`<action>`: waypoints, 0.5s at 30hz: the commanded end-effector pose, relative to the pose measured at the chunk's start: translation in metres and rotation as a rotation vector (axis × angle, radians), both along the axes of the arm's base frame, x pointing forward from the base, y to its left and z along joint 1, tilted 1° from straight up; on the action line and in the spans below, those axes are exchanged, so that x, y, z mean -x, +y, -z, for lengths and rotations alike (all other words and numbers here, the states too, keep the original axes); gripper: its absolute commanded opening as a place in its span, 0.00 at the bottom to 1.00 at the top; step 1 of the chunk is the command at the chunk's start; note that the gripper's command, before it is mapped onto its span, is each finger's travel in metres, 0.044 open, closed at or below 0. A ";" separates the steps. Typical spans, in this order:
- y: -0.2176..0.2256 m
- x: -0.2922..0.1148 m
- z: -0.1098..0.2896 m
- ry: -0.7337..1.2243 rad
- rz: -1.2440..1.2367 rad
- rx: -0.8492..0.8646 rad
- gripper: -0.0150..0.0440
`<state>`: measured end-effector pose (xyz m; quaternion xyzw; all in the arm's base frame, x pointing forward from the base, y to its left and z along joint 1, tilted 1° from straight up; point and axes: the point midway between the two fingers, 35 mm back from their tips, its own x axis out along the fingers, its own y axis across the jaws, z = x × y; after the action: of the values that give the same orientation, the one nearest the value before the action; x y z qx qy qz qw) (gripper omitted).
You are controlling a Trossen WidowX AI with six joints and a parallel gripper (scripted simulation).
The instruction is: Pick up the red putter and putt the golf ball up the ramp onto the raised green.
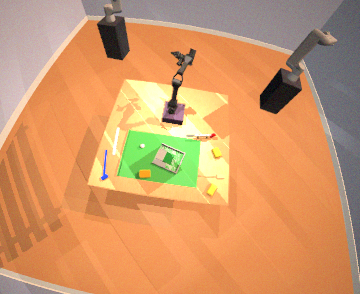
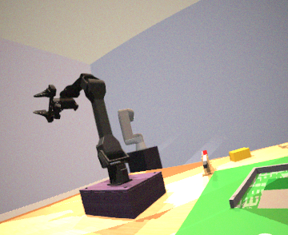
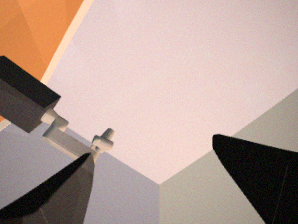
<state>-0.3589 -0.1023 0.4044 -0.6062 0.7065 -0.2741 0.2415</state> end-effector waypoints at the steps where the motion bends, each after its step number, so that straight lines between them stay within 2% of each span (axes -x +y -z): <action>1: 0.002 0.001 0.000 -0.002 0.008 -0.003 0.98; 4: 0.027 0.016 0.005 -0.044 0.126 -0.033 1.00; 10: 0.117 0.036 0.038 -0.309 0.445 -0.016 1.00; 15: 0.201 0.031 0.069 -0.543 0.731 0.055 1.00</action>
<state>-0.3955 0.0483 0.3549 -0.3245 0.7834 -0.4448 0.2884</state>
